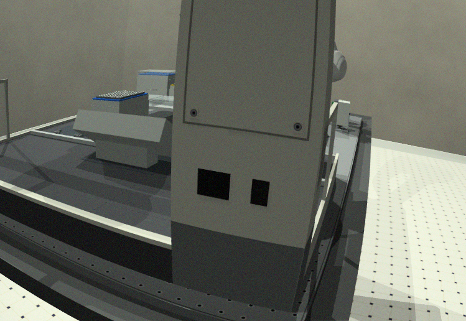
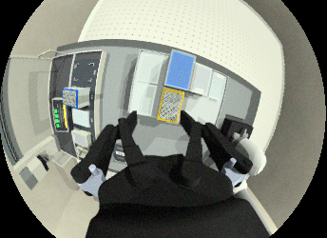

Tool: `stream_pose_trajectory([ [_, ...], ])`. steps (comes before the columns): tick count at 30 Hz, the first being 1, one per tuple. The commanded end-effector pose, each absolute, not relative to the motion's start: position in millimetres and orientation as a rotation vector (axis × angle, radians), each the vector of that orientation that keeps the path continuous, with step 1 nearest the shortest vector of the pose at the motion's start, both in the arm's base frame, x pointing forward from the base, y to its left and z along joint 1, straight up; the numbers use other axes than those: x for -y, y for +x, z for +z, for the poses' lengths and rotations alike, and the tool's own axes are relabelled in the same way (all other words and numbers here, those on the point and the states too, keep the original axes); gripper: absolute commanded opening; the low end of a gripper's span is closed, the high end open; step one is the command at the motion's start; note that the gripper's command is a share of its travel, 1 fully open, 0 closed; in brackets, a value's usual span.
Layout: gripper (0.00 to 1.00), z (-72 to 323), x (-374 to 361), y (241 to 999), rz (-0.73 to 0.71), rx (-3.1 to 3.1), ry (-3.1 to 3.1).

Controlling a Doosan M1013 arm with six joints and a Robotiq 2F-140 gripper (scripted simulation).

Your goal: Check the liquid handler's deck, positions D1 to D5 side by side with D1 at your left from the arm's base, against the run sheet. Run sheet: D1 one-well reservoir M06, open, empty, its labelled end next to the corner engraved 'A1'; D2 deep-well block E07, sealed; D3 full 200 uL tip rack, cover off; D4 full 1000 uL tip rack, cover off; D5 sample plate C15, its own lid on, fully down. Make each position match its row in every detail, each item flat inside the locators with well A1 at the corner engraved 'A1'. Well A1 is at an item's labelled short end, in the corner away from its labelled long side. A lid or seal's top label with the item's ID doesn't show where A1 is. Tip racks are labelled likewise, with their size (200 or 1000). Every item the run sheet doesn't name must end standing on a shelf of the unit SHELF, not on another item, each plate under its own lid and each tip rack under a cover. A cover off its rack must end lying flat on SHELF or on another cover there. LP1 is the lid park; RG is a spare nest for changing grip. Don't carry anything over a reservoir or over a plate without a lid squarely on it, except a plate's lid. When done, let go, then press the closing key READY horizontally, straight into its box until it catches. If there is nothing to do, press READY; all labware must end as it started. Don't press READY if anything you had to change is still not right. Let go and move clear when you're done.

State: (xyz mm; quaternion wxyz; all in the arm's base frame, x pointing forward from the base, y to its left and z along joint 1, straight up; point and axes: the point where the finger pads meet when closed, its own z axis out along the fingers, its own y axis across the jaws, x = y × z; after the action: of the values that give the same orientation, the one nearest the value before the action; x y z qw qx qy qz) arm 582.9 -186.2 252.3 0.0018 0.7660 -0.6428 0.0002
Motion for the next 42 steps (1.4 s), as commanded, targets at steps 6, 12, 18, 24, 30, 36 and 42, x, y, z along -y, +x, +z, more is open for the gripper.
stream_pose_trajectory([
  [6, 0.66, 253, 188, 622, 0.001, 1.826, 2.553],
  [12, 0.66, 252, 189, 642, 0.001, 1.723, 2.624],
  [18, 0.66, 252, 190, 672, 0.001, 1.562, 2.723],
  [24, 0.66, 252, 190, 680, 0.000, 1.396, 2.812],
  [30, 0.66, 252, 190, 680, 0.000, 1.283, 2.865],
  [36, 0.66, 251, 191, 705, 0.000, 1.108, 2.937],
  [42, 0.66, 251, 193, 735, 0.000, 0.930, 2.998],
])
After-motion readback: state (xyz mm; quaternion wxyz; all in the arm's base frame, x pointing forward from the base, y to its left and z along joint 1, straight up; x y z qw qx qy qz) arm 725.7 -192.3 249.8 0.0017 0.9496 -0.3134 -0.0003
